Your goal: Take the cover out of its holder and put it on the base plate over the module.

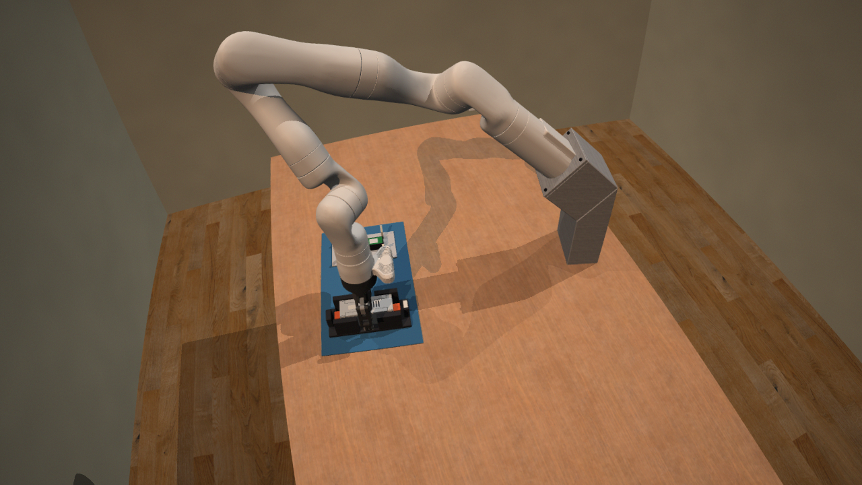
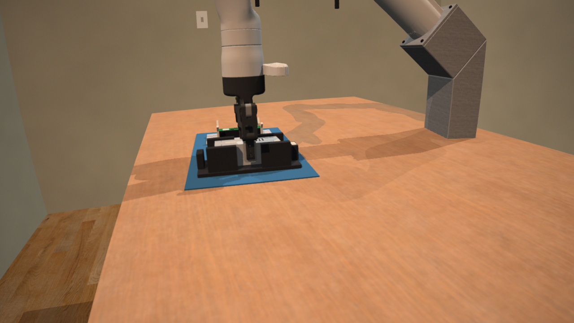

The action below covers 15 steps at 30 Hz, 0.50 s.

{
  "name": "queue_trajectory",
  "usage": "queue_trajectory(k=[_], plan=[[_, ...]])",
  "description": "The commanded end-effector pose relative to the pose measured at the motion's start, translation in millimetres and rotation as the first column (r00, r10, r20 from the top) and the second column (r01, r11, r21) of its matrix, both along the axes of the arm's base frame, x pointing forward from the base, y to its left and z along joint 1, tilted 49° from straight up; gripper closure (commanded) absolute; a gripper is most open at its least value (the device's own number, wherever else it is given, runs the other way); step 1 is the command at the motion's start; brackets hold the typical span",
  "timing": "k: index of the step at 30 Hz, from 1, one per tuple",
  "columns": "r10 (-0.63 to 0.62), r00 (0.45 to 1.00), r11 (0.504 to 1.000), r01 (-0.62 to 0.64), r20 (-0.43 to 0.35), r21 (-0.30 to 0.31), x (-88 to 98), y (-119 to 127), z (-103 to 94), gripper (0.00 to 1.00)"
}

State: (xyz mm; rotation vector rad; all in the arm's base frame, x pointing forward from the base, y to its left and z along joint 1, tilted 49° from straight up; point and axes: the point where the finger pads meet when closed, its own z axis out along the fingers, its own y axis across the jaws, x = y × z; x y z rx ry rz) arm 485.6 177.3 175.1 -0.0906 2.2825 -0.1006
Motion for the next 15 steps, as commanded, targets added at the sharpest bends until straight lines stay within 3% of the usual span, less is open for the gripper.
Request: queue_trajectory(k=[1,15], plan=[[0.001,1.0,1.0,-0.001,0.001,0.001,-0.2,0.7,0.6,0.0],[0.001,1.0,1.0,-0.001,0.001,0.001,-0.9,1.0,1.6,0.0]])
